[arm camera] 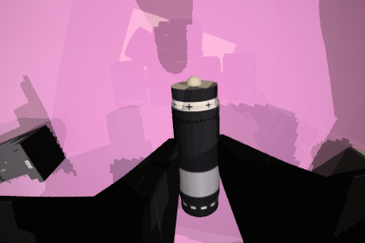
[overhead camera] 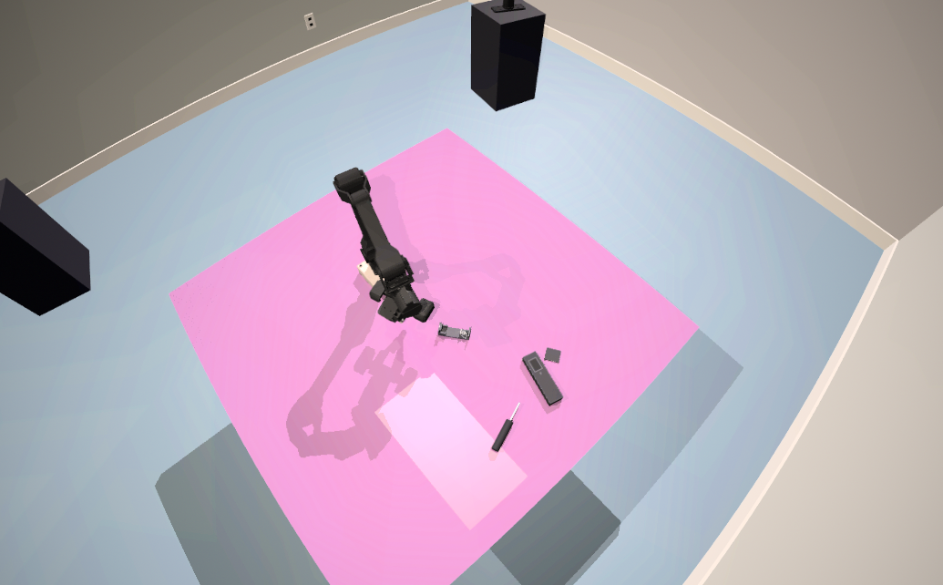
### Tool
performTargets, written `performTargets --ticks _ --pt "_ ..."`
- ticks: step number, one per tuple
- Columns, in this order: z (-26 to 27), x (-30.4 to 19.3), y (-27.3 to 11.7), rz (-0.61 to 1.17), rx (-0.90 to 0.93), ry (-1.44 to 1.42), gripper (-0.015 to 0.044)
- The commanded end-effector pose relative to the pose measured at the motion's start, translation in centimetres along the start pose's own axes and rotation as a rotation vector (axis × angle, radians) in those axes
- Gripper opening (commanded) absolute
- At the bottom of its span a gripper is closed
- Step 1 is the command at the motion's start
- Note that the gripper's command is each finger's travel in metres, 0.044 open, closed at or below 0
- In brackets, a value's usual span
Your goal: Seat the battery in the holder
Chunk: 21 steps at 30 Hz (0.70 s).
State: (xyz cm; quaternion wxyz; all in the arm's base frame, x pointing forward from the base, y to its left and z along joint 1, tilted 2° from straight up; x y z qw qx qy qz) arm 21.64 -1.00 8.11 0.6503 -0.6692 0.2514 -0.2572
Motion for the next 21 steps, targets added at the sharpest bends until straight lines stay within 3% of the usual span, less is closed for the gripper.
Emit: performTargets --ticks 1,21 --pt "0.5 0.2 -0.6 -0.001 -0.003 0.056 0.006" --pt "9.7 1.7 -2.8 0.0 0.007 0.841 0.006"
Point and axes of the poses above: the point midway between the two fingers, 35 mm back from their tips, its own y axis out along the fingers, its own z axis across the jaws, x = y × z, the point moved 4 cm from there along -y, back along the fingers, and after that the axes turned 15 degrees about -y, right-handed, at the moved point
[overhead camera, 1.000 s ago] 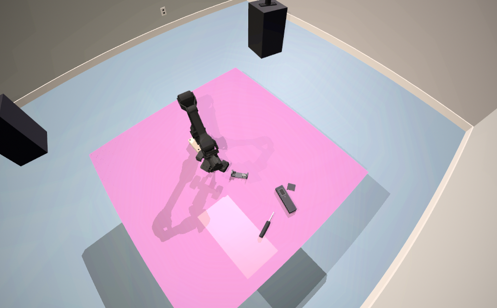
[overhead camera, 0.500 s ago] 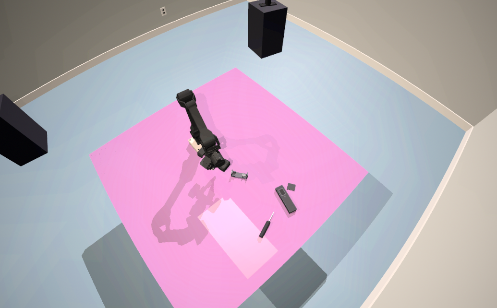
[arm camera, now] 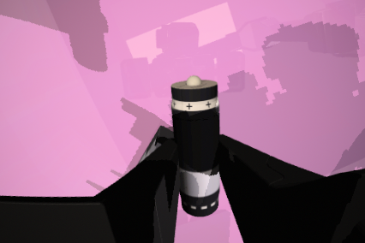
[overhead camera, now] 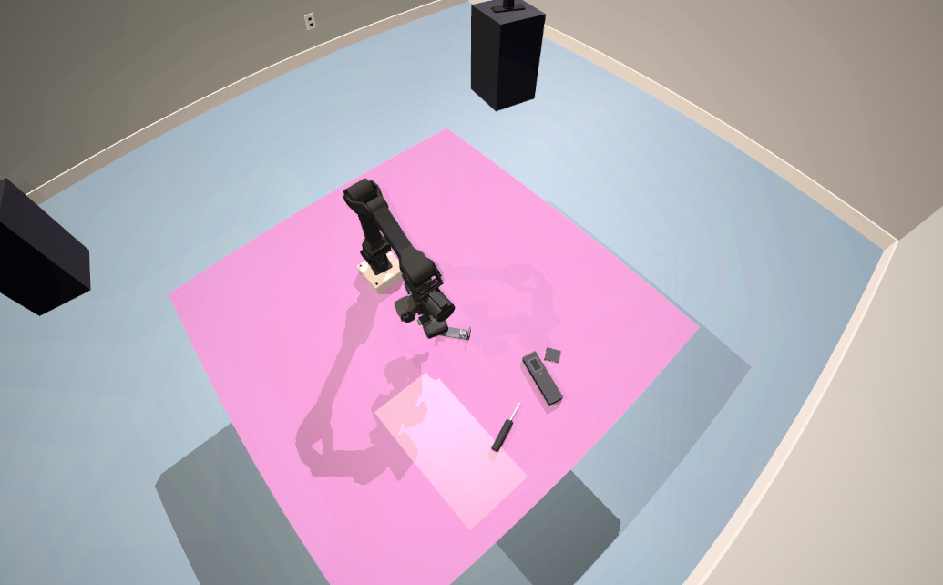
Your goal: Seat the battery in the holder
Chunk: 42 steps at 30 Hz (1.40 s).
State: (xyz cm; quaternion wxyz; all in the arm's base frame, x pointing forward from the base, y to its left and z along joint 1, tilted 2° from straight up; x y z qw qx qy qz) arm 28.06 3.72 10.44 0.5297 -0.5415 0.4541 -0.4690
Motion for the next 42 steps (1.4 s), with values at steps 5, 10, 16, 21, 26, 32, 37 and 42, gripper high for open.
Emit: performTargets --ticks 5,10,16,21,26,32,37,42 --pt "3.3 -2.9 -0.6 0.003 0.001 0.351 0.006" --pt "5.0 -4.7 -0.7 0.004 0.004 0.548 0.006" --pt "5.4 -5.4 -0.8 0.003 0.006 0.606 0.006" --pt "5.3 -5.3 -0.7 -0.001 0.006 0.605 0.006" --pt "5.5 -5.4 0.5 -0.065 -0.036 0.604 0.006" --pt "5.6 -5.5 2.2 -0.155 -0.096 0.599 0.006" --pt "5.6 -5.5 3.3 -0.214 -0.138 0.593 0.006" --pt "5.7 -5.5 3.3 -0.214 -0.146 0.594 0.006"
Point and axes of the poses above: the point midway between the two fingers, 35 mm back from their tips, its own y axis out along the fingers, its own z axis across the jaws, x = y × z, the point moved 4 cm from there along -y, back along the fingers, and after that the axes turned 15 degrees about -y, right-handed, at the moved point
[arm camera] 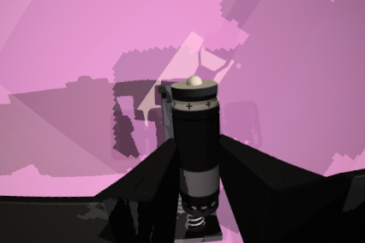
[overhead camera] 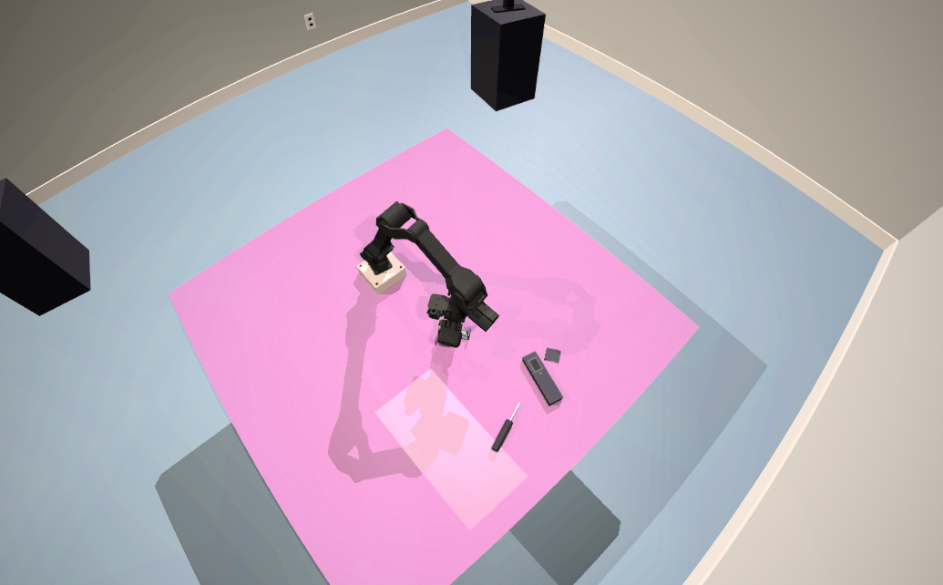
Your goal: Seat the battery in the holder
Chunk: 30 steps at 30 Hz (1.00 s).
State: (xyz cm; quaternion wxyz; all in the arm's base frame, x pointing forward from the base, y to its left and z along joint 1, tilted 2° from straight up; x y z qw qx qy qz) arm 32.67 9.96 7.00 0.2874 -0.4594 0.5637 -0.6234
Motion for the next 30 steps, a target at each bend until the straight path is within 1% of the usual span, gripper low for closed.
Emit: performTargets --ticks 1,30 --pt "0.2 0.0 0.0 -0.015 -0.002 0.005 0.006" --pt "0.7 -1.8 1.2 -0.199 -0.063 0.007 0.006"
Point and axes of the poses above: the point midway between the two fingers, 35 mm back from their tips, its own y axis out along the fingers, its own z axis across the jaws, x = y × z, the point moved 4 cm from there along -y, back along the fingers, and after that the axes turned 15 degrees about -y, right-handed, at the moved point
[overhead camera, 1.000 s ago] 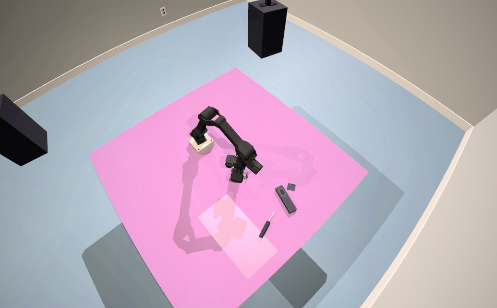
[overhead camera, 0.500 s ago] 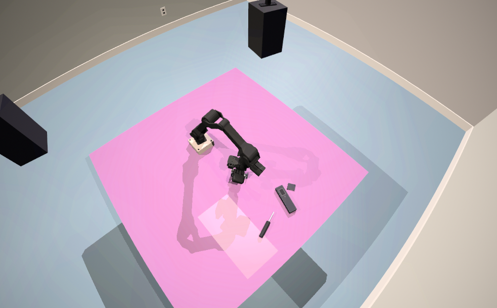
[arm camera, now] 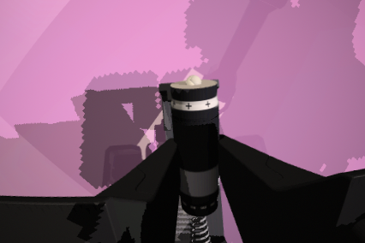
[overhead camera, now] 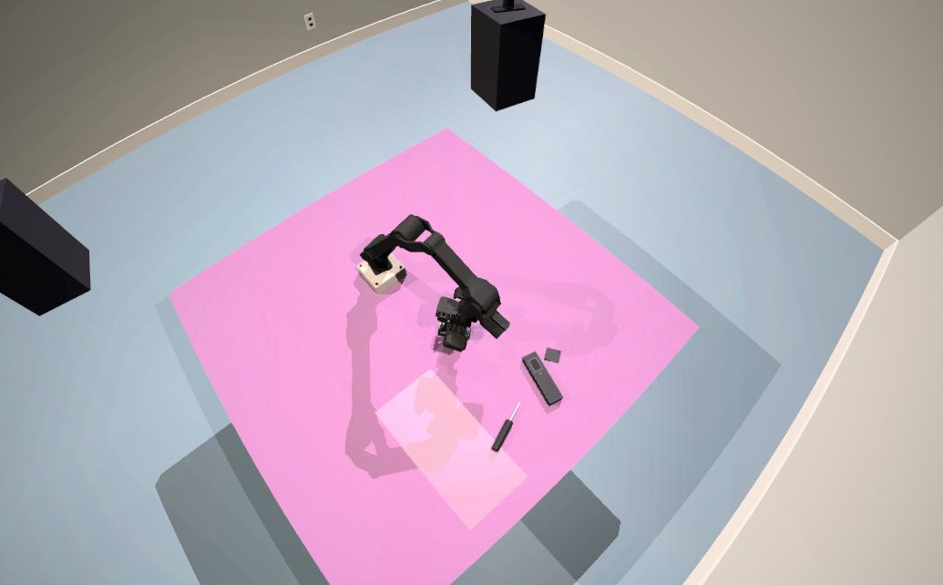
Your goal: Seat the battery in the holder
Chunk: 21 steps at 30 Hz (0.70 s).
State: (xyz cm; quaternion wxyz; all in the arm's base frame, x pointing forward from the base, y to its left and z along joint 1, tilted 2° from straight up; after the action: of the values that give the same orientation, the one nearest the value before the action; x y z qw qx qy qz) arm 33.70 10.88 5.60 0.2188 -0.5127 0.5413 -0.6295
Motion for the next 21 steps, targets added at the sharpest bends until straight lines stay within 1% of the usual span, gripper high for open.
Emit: performTargets --ticks 1,11,21 --pt "0.16 -0.31 0.16 -0.035 -0.006 0.004 0.006" --pt "0.33 -0.84 0.45 -0.089 -0.028 0.004 0.006" --pt "0.48 -1.29 0.36 -0.088 -0.031 0.005 0.006"
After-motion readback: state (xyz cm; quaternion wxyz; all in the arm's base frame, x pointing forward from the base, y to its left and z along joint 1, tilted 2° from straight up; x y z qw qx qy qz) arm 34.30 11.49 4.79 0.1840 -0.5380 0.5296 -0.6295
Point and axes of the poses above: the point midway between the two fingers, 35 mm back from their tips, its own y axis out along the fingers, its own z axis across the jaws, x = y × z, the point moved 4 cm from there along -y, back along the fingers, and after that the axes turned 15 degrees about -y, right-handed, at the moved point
